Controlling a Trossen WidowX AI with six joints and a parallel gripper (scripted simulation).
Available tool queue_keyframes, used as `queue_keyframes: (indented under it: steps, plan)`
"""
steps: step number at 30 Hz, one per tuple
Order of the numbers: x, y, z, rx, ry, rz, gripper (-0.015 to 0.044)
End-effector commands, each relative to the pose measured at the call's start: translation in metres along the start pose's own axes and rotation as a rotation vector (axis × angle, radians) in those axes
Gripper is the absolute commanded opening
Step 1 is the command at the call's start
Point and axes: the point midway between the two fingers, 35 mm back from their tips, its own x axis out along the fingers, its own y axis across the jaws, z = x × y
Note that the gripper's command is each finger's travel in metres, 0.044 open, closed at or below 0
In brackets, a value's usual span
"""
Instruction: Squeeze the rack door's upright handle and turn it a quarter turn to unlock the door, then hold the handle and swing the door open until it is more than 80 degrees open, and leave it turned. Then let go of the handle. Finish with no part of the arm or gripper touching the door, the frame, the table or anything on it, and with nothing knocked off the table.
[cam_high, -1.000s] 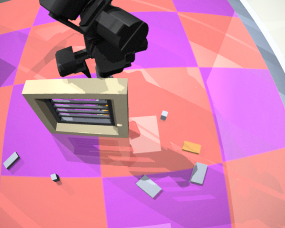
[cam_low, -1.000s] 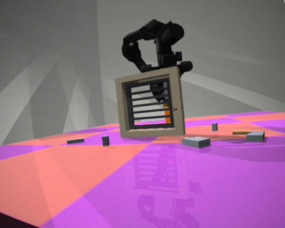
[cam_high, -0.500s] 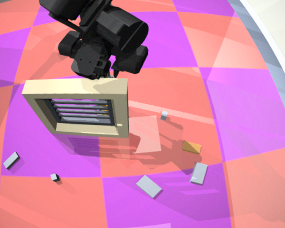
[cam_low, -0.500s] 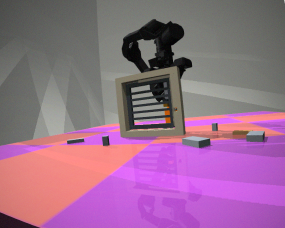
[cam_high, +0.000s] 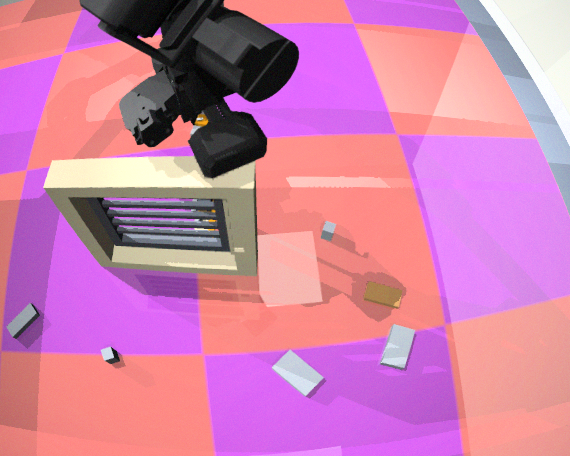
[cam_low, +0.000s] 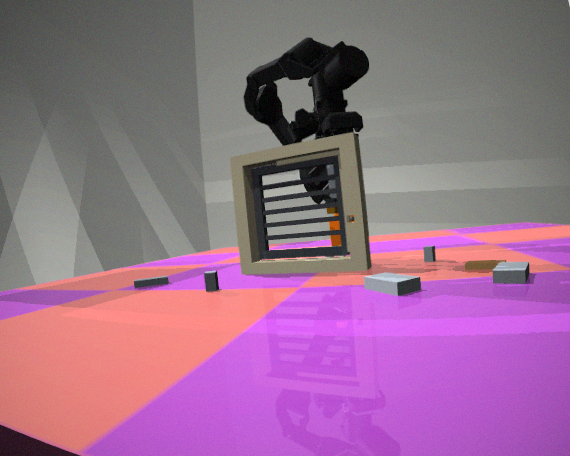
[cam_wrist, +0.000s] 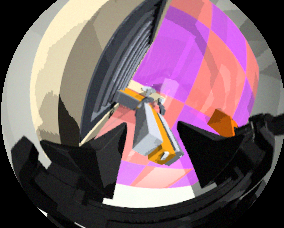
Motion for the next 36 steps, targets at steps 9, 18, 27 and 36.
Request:
queue_keyframes:
  steps: [9, 18, 27, 36]
  plan:
    - [0.0017, 0.0000, 0.0019, 0.606, -0.002, -0.003, 0.0298]
    - [0.0017, 0.0000, 0.0019, 0.679, -0.002, -0.003, 0.0298]
    - [0.0017, 0.0000, 0.0019, 0.679, -0.002, -0.003, 0.0245]
    - [0.0017, 0.0000, 0.0019, 0.679, -0.002, -0.003, 0.0185]
